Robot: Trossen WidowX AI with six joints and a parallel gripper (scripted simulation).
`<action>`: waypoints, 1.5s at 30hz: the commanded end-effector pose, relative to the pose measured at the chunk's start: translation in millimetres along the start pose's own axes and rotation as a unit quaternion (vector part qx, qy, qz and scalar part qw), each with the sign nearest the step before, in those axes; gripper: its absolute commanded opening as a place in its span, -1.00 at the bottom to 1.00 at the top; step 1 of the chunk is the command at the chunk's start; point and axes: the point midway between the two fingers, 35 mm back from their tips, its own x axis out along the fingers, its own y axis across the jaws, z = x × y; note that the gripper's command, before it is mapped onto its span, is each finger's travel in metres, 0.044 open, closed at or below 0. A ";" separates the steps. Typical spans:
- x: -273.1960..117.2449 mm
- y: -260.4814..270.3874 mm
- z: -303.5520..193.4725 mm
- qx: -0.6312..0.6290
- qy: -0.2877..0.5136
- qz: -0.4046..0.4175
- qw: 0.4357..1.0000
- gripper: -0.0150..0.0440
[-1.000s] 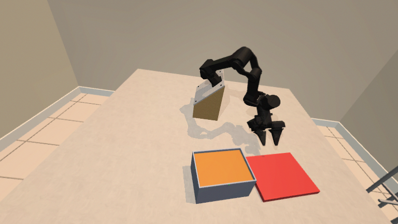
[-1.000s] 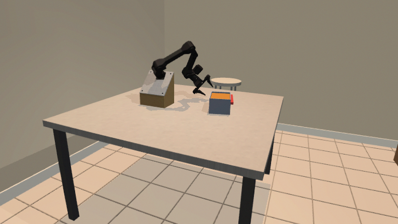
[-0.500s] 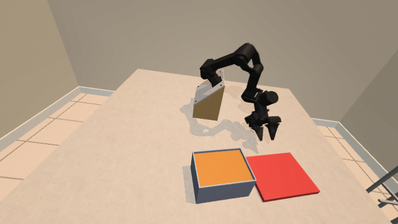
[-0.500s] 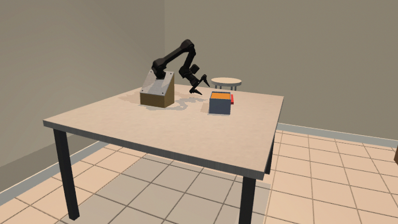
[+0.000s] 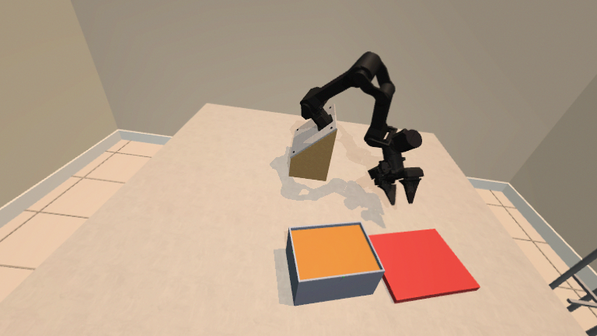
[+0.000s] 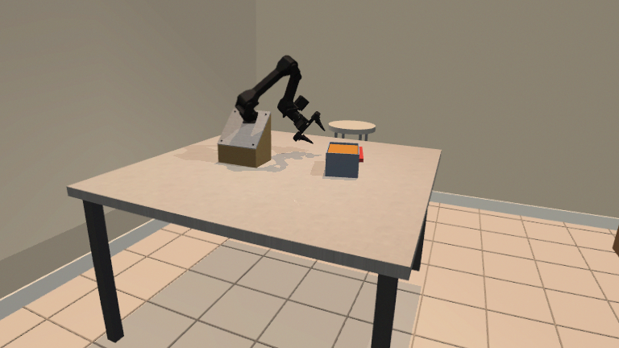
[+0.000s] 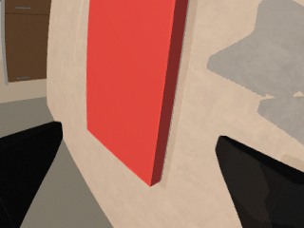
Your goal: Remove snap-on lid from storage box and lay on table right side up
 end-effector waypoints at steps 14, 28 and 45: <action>-30.8 15.8 0.8 0.001 -0.001 -0.002 1.000 1.00; -55.5 29.7 0.0 0.001 0.000 -0.002 1.000 1.00; -52.9 27.3 -1.0 0.001 0.000 -0.002 1.000 1.00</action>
